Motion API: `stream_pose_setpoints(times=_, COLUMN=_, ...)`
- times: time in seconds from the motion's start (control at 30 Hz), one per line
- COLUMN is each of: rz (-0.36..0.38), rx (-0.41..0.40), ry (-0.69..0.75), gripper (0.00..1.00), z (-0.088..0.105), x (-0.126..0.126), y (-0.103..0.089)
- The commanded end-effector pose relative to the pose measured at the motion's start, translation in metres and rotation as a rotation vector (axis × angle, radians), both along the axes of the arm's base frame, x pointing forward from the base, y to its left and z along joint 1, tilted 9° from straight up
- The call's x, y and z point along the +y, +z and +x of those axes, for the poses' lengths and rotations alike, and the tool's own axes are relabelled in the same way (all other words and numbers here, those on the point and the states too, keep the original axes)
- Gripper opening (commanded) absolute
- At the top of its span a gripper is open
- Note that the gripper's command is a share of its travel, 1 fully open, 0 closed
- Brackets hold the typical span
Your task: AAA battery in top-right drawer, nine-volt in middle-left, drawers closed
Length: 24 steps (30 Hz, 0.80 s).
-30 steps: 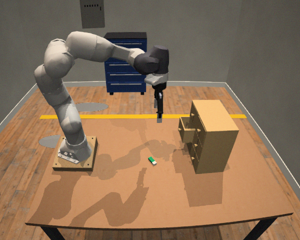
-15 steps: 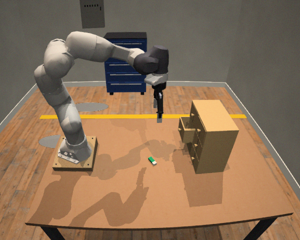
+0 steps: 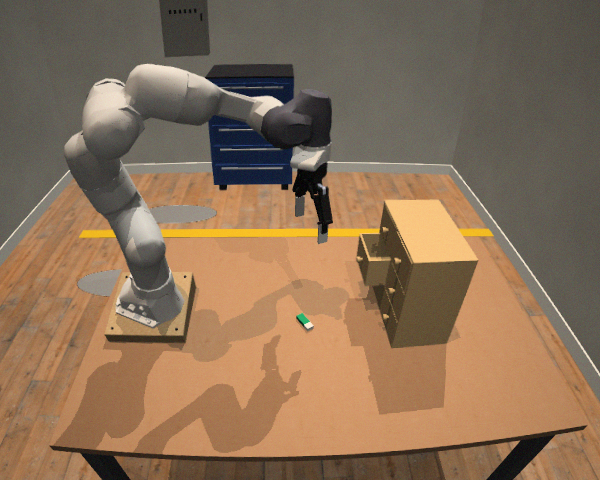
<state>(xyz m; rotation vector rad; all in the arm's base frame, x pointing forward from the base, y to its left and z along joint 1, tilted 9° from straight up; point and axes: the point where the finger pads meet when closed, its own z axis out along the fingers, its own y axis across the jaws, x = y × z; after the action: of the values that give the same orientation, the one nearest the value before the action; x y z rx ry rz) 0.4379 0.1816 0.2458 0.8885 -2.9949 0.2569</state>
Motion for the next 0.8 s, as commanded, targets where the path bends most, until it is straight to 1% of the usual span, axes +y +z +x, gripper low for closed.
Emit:
stream_pose_setpoints(times=0.0, rz=-0.013, rx=0.029, ry=0.184, gripper=1.00, z=-0.002, x=-0.001, y=0.000)
stream_pose_setpoints(times=0.03, rz=-0.013, rx=0.029, ry=0.184, gripper=1.00, z=-0.002, x=-0.001, y=0.000)
stream_pose_setpoints(times=0.07, rz=-0.018, rx=0.047, ry=0.296, gripper=1.00, z=-0.005, x=-0.001, y=0.000)
stream_pose_setpoints(times=0.2, rz=-0.018, rx=0.047, ry=0.296, gripper=1.00, z=-0.005, x=-0.001, y=0.000)
stream_pose_setpoints(times=0.23, rz=-0.024, rx=0.066, ry=0.418, gripper=1.00, z=-0.009, x=-0.001, y=0.000)
stream_pose_setpoints(times=0.37, rz=-0.024, rx=0.066, ry=0.418, gripper=1.00, z=-0.009, x=-0.001, y=0.000)
stream_pose_setpoints(times=0.4, rz=-0.029, rx=0.086, ry=0.539, gripper=1.00, z=-0.013, x=-0.001, y=0.000)
stream_pose_setpoints(times=0.53, rz=-0.030, rx=0.087, ry=0.548, gripper=1.00, z=-0.013, x=-0.001, y=0.000)
stream_pose_setpoints(times=0.57, rz=-0.035, rx=0.105, ry=0.660, gripper=1.00, z=-0.018, x=0.000, y=-0.001)
stream_pose_setpoints(times=0.6, rz=-0.036, rx=0.110, ry=0.686, gripper=1.00, z=-0.018, x=0.000, y=-0.001)
stream_pose_setpoints(times=0.73, rz=-0.036, rx=0.110, ry=0.686, gripper=1.00, z=-0.018, x=0.000, y=-0.001)
stream_pose_setpoints(times=0.77, rz=-0.041, rx=0.129, ry=0.806, gripper=1.00, z=-0.022, x=0.000, y=-0.001)
